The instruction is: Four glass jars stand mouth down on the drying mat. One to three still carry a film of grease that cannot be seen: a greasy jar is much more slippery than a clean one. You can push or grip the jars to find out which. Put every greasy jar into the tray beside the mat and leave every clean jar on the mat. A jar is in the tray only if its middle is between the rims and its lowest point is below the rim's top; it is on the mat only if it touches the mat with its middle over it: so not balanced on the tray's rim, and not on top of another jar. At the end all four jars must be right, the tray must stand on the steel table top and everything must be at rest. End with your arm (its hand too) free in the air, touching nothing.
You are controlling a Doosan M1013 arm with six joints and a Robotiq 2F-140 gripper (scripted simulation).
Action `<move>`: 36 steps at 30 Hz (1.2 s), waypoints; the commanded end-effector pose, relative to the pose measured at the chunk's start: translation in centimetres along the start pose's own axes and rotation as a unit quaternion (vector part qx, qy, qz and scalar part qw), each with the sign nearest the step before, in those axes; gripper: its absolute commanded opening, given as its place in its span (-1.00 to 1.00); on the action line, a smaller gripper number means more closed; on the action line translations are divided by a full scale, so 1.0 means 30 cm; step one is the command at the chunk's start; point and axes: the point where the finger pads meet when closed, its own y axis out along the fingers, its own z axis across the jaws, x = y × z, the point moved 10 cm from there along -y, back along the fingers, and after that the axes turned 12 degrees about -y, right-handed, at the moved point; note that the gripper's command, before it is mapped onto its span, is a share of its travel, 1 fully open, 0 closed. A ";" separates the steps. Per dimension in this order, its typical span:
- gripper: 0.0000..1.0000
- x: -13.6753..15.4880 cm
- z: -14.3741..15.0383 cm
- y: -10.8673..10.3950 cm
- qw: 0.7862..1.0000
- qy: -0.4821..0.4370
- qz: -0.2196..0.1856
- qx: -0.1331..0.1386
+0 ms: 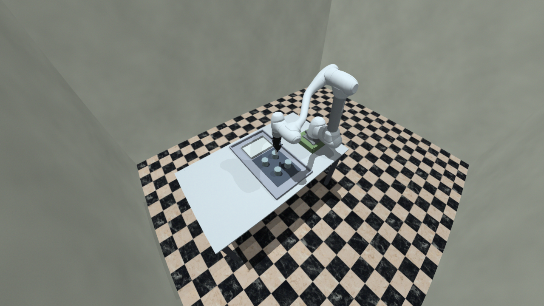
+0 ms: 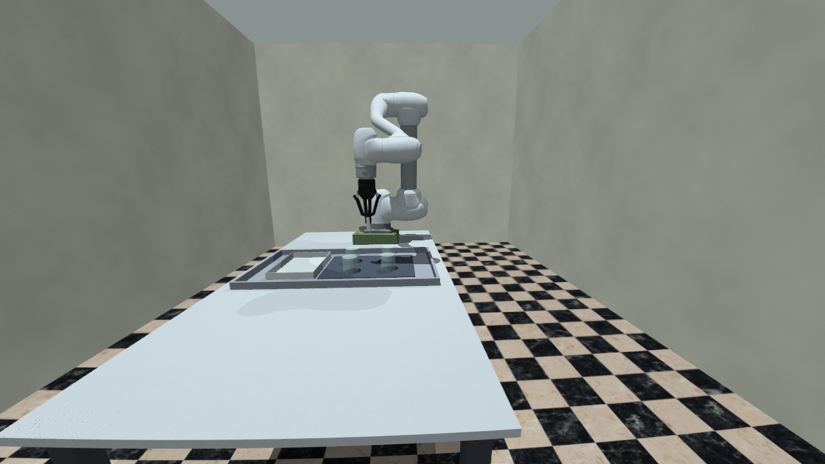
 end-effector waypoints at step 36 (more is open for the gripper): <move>-1.00 0.006 -0.267 0.380 1.000 0.000 -0.001 0.000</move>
